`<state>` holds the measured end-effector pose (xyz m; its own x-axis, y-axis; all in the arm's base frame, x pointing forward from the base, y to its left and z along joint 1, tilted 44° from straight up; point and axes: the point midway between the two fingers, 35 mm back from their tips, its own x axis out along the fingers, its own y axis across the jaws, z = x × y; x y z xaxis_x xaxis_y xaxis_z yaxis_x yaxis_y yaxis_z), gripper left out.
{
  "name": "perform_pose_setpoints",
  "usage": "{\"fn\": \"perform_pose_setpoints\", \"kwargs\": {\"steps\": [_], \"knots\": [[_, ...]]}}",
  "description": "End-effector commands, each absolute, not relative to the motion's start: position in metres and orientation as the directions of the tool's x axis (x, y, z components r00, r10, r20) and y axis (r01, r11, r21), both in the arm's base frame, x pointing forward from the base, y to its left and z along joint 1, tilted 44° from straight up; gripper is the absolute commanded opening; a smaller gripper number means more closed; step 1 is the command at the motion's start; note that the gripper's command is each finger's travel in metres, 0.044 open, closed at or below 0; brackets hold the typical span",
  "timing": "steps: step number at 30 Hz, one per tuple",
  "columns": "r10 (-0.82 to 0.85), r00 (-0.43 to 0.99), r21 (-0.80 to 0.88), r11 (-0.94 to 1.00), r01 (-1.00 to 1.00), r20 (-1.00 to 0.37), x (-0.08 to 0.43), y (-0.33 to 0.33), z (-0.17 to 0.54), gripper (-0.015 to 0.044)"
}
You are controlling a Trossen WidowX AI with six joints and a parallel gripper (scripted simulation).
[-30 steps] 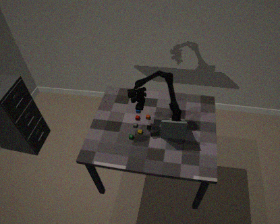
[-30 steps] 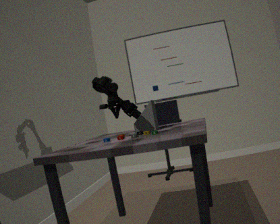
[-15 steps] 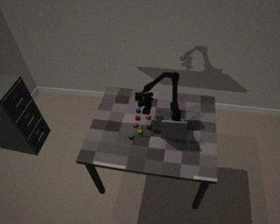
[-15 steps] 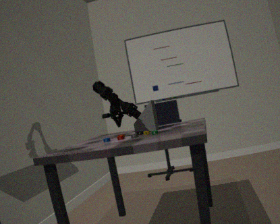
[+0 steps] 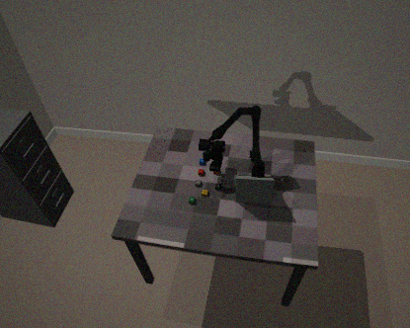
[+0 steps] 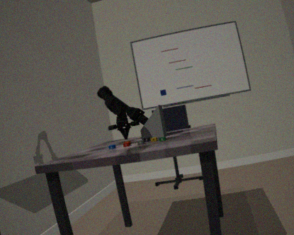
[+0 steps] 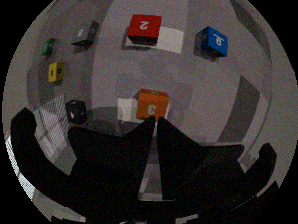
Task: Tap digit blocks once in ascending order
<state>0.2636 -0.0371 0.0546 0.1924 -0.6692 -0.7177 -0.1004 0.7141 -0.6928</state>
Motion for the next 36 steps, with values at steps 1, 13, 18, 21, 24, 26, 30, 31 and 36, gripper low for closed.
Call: {"fn": "perform_pose_setpoints", "kwargs": {"steps": [1, 13, 18, 21, 24, 26, 30, 31, 36], "knots": [[-0.673, 0.192, -0.697, 0.71, -0.106, -0.714, 0.264, -0.042, 0.05, 0.002], [-0.674, 0.193, -0.698, 0.709, -0.106, -0.713, 0.266, -0.05, 0.042, 0.002], [-0.673, 0.192, -0.697, 0.709, -0.106, -0.714, 0.26, -0.03, 0.063, 0.002], [-0.672, 0.193, -0.696, 0.71, -0.107, -0.715, 0.26, -0.028, 0.065, 0.002], [-0.666, 0.193, -0.69, 0.715, -0.109, -0.721, 0.256, 0.0, 0.09, 0.002], [-0.669, 0.191, -0.692, 0.713, -0.109, -0.719, 0.248, 0.019, 0.112, 0.002], [-0.671, 0.191, -0.694, 0.712, -0.108, -0.717, 0.245, 0.025, 0.121, 0.002], [-0.671, 0.191, -0.694, 0.712, -0.108, -0.717, 0.245, 0.025, 0.121, 0.002], [-0.66, 0.191, -0.684, 0.721, -0.113, -0.727, 0.239, 0.061, 0.088, 0.002]]}}
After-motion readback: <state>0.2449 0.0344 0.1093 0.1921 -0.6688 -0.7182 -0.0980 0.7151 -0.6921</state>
